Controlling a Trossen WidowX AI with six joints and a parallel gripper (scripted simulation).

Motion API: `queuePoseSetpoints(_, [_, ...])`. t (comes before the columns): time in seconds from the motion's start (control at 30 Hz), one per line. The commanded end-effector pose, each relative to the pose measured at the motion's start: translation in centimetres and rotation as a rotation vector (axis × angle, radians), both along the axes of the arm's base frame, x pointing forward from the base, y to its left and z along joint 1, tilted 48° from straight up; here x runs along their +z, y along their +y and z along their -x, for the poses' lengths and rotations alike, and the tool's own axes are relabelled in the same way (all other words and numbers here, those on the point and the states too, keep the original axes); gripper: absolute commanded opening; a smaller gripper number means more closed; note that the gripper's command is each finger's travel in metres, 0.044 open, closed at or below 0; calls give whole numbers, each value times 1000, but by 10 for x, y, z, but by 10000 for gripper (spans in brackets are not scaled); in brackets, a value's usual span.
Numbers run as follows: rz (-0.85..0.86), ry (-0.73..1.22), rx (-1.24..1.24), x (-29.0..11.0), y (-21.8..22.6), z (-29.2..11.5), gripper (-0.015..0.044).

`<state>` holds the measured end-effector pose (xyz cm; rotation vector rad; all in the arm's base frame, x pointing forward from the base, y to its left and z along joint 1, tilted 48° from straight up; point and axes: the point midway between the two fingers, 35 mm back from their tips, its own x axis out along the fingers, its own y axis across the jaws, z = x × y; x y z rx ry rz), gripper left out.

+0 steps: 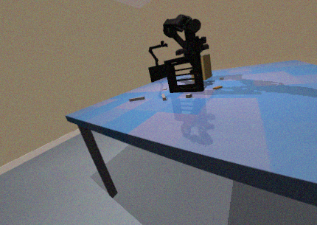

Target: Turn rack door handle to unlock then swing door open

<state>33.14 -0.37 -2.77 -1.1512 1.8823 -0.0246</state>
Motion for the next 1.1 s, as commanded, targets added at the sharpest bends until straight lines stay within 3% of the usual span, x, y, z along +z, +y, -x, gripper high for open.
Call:
queuePoseSetpoints(0.0, [-32, 142, 137, 0, 0, 0, 27])
queuePoseSetpoints(0.53, [-156, 702, 665, 0, 0, 0, 27])
queuePoseSetpoints(0.93, [-161, 725, 687, 0, 0, 0, 27])
queuePoseSetpoints(1.07, [-161, 725, 687, 0, 0, 0, 132])
